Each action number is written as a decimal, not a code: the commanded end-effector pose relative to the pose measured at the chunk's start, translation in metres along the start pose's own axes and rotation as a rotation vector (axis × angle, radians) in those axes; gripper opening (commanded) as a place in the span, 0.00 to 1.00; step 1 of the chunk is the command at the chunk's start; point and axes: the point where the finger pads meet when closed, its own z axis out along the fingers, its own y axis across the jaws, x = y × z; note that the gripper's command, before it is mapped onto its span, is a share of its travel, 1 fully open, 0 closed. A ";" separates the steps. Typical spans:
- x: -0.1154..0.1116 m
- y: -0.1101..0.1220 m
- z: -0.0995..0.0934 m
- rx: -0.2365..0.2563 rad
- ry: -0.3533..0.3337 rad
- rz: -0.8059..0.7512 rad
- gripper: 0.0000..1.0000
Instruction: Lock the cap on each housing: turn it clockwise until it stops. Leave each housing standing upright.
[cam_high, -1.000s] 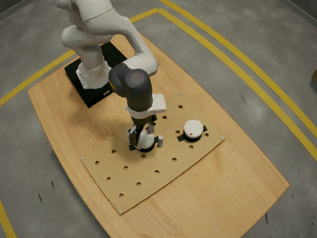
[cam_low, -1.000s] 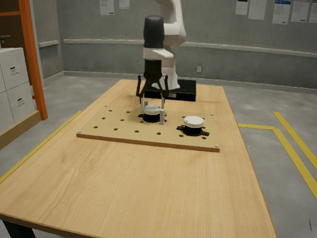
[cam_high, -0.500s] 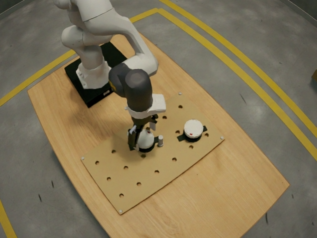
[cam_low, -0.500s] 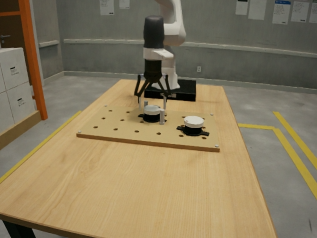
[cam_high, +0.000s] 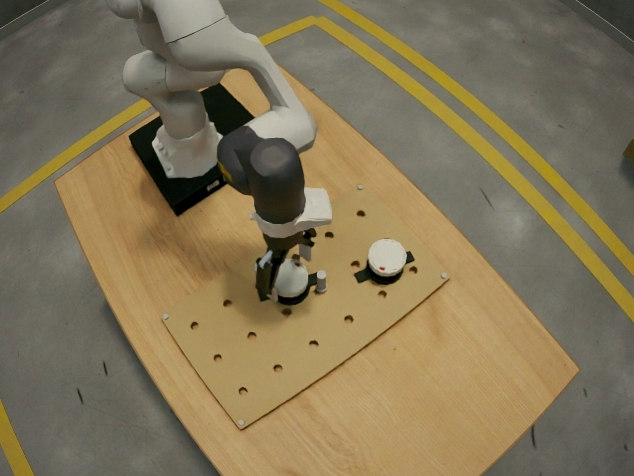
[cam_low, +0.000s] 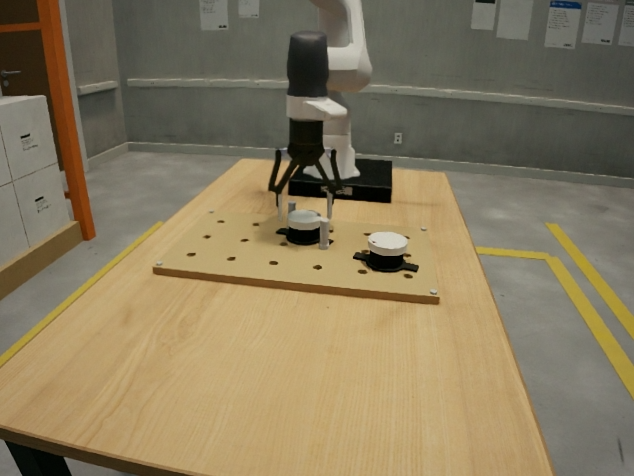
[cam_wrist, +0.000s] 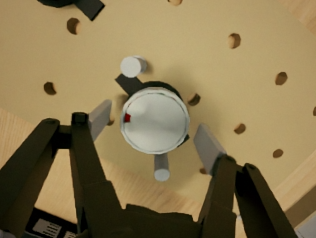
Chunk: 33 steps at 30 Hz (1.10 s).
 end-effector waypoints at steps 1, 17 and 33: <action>0.000 -0.001 0.001 0.000 -0.003 -0.001 0.78; 0.000 -0.001 -0.004 0.000 -0.003 -0.001 0.78; 0.000 -0.001 -0.027 0.000 -0.003 -0.001 0.78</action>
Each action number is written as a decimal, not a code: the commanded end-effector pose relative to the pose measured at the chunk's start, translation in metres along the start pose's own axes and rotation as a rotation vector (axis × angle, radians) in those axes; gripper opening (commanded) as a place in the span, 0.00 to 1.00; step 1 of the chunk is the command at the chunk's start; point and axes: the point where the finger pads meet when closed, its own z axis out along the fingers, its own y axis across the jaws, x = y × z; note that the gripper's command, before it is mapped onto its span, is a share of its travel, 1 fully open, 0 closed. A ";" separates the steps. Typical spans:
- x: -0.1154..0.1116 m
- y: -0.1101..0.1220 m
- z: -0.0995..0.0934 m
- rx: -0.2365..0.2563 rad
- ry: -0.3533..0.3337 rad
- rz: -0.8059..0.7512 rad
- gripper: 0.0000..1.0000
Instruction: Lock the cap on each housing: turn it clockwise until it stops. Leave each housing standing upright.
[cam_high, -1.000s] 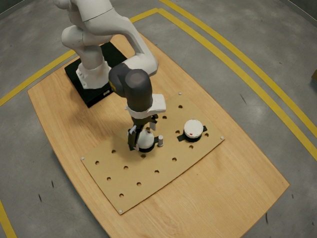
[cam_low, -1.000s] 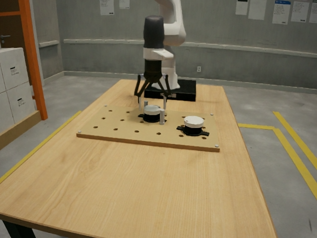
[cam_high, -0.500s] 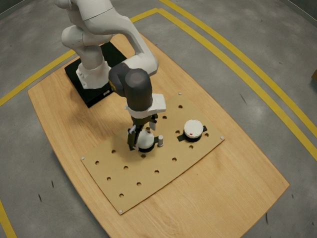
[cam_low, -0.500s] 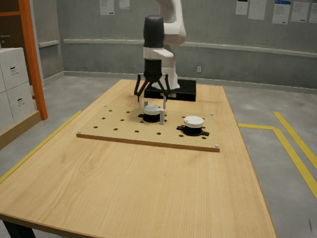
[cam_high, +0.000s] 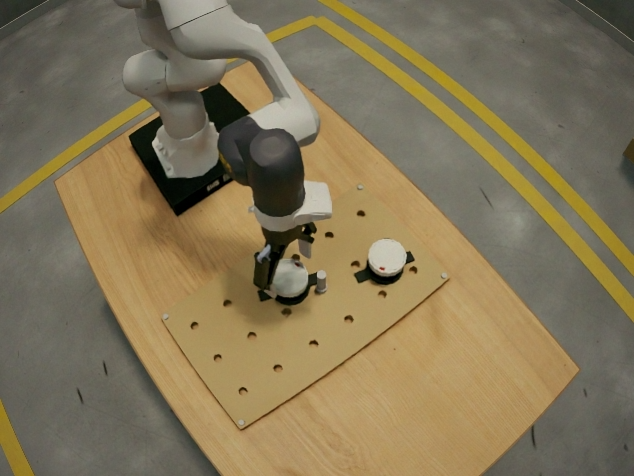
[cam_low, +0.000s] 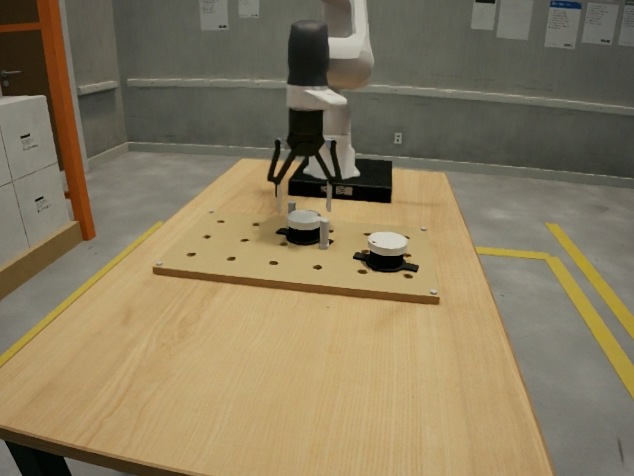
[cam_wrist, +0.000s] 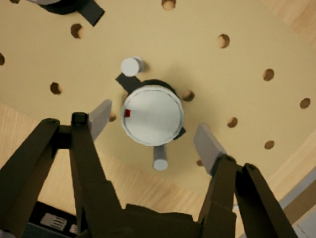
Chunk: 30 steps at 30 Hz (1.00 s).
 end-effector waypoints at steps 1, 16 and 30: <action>-0.001 -0.003 -0.007 0.008 -0.007 -0.021 0.78; -0.001 -0.003 -0.033 0.008 -0.007 -0.021 0.78; -0.001 -0.003 -0.046 0.008 -0.007 -0.021 0.78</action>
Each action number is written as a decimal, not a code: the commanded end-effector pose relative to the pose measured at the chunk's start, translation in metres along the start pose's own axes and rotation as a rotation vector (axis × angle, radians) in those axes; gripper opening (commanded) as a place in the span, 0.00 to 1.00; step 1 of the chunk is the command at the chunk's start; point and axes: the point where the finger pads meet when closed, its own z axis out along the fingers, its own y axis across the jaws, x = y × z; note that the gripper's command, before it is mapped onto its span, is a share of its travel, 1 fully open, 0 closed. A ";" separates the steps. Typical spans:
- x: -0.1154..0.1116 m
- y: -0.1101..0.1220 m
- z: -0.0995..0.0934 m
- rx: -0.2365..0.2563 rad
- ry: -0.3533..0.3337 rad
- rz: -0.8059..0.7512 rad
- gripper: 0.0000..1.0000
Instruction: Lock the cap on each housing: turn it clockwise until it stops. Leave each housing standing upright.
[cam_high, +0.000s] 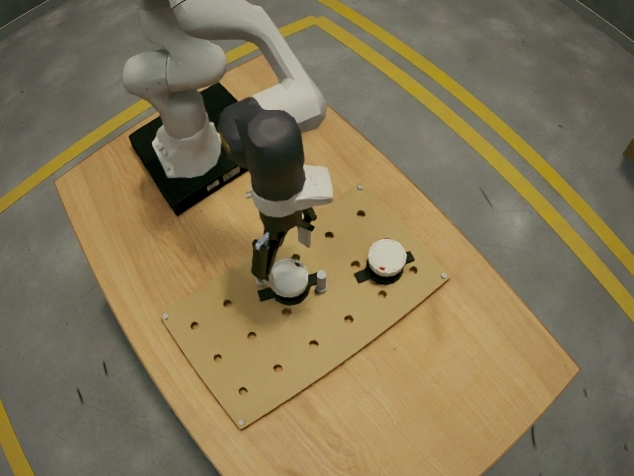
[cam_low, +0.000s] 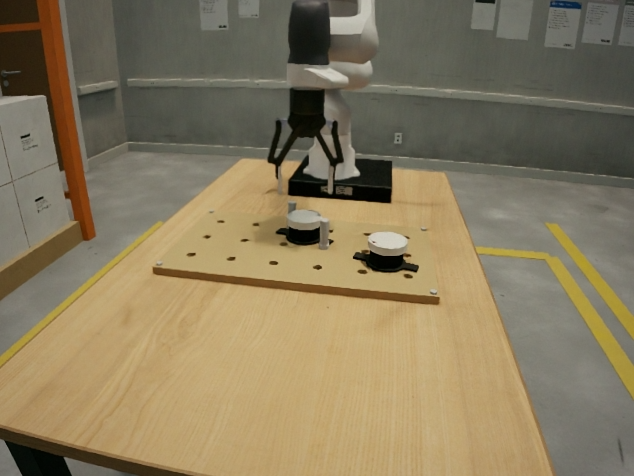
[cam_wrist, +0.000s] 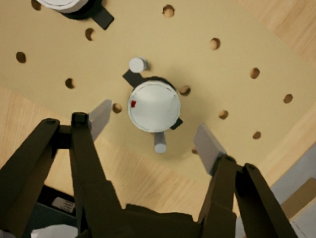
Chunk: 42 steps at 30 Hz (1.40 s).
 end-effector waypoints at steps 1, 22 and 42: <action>-0.001 -0.002 -0.003 0.006 -0.003 -0.013 0.78; -0.001 -0.001 -0.003 -0.015 -0.015 -0.538 0.78; -0.001 -0.001 -0.003 -0.011 -0.014 -1.068 0.78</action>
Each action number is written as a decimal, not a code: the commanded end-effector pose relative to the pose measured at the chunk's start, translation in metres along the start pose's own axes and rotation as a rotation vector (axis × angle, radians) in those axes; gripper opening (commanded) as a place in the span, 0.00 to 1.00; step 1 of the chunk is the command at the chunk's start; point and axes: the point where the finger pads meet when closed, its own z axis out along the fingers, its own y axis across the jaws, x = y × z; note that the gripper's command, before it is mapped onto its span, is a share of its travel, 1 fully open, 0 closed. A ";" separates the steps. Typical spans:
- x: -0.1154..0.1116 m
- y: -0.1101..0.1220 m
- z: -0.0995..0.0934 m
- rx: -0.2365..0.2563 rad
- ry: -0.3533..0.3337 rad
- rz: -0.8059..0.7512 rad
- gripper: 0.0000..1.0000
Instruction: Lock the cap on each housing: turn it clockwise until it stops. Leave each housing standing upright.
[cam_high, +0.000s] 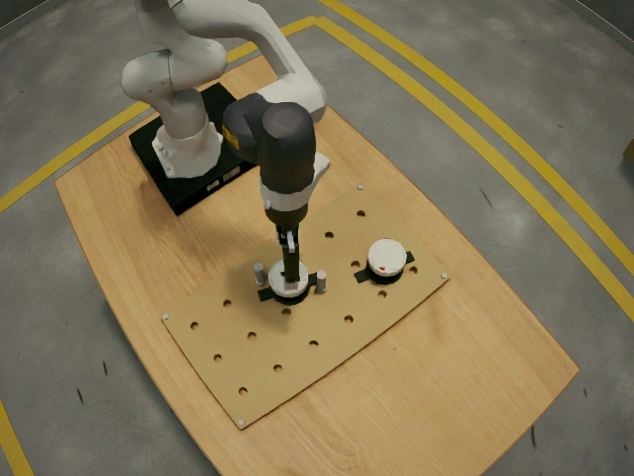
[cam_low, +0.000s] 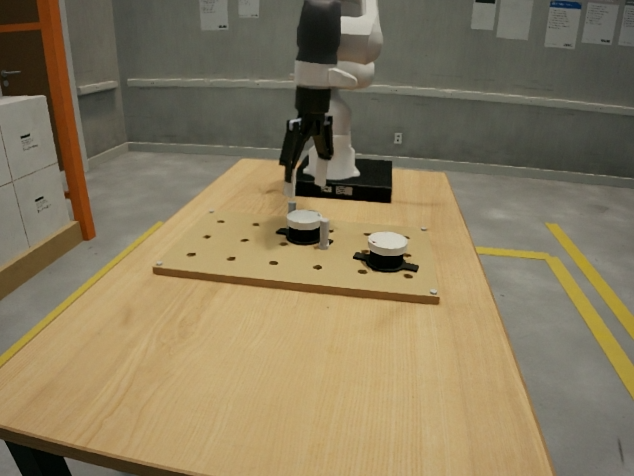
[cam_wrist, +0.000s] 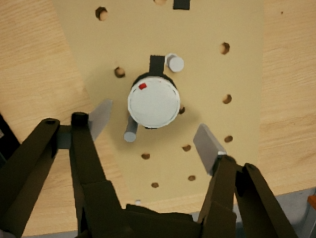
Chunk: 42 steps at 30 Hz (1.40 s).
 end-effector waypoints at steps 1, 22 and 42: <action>-0.001 0.000 0.001 0.011 0.042 -0.251 0.78; -0.001 0.000 0.001 0.017 0.064 -0.384 0.78; 0.000 -0.001 0.007 0.017 0.064 -0.385 0.78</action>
